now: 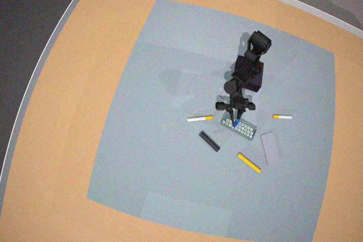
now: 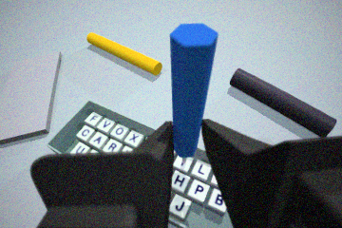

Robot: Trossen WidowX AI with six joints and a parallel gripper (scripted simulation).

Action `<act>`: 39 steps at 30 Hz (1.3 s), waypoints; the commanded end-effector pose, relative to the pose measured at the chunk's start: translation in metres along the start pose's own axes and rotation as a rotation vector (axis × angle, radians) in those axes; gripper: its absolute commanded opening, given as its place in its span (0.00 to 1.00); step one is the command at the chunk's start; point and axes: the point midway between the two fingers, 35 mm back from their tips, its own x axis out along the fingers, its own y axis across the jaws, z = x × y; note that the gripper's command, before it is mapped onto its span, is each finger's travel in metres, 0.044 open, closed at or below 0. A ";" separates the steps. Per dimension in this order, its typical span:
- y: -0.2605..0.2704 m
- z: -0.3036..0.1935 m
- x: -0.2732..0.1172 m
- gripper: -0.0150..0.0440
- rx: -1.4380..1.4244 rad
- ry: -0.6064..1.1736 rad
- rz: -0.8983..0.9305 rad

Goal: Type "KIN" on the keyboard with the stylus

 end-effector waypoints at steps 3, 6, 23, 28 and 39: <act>0.001 -0.003 0.001 0.39 0.000 0.000 0.003; 0.001 -0.002 0.001 0.39 0.000 0.000 0.003; -0.001 0.012 -0.005 0.39 0.000 0.000 0.003; -0.001 0.019 -0.009 0.39 0.000 -0.001 0.003; 0.000 0.032 -0.018 0.39 -0.001 -0.001 0.003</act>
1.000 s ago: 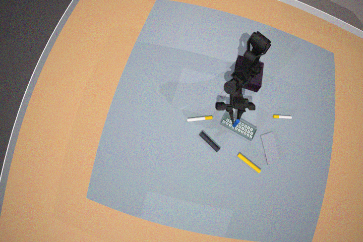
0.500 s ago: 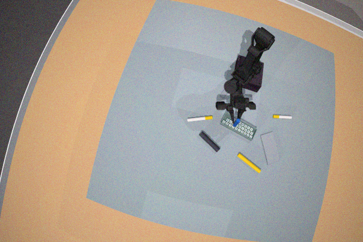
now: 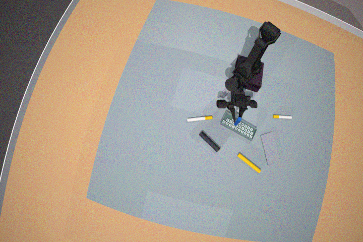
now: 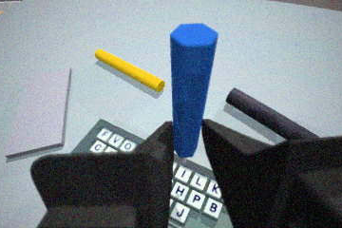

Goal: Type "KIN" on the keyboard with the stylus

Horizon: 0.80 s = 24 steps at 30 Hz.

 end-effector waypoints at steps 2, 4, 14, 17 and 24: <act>0.001 0.000 0.001 0.39 -0.011 0.007 0.014; 0.002 -0.001 0.002 0.36 -0.039 0.024 0.052; 0.012 0.003 0.002 0.25 -0.172 0.058 0.266; 0.015 0.007 0.000 0.25 -0.204 0.049 0.328; 0.020 0.019 -0.006 0.25 -0.259 0.003 0.446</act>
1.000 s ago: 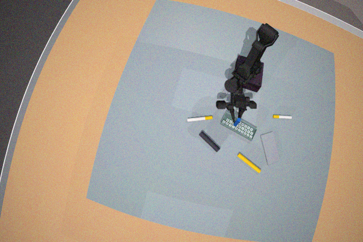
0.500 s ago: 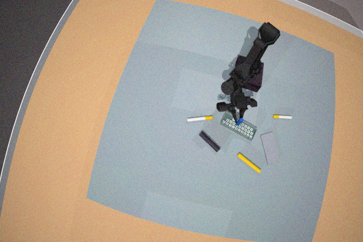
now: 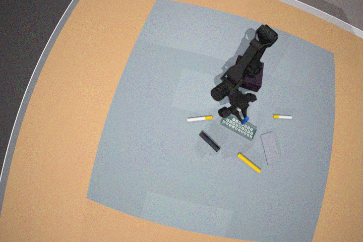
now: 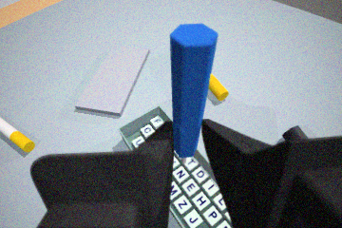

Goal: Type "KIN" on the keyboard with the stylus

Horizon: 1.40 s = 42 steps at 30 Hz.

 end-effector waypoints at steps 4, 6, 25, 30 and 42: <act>0.001 0.006 -0.002 0.25 -0.025 -0.023 0.040; 0.001 0.006 -0.002 0.25 -0.025 -0.023 0.040; 0.002 -0.018 0.012 0.25 -0.025 -0.023 0.040; 0.003 -0.024 0.015 0.25 -0.025 -0.023 0.040; 0.003 -0.024 0.015 0.25 -0.025 -0.023 0.040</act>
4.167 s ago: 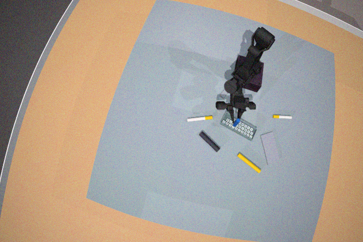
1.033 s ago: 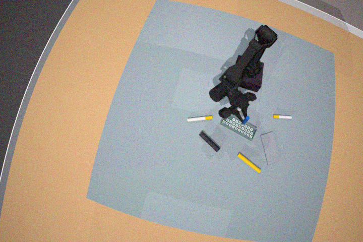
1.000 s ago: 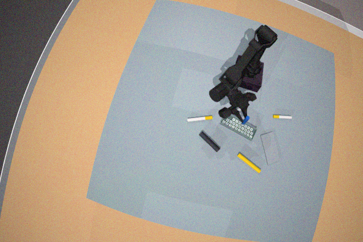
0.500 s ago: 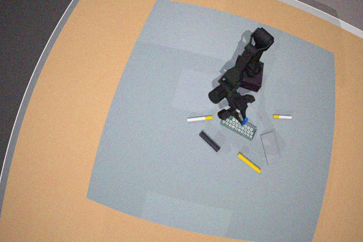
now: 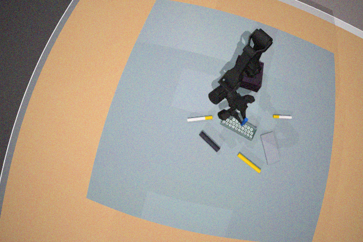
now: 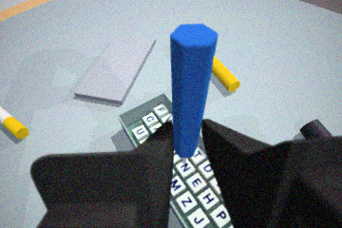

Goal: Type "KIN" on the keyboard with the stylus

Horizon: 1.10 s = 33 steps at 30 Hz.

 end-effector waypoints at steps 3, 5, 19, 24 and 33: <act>-0.002 0.000 0.001 0.39 -0.006 -0.003 0.001; -0.003 0.000 0.002 0.39 -0.006 -0.003 0.001; -0.003 -0.003 0.004 0.39 -0.006 -0.003 0.001; -0.003 -0.003 0.004 0.39 -0.006 -0.003 0.001; -0.002 -0.006 0.005 0.39 -0.006 -0.003 0.001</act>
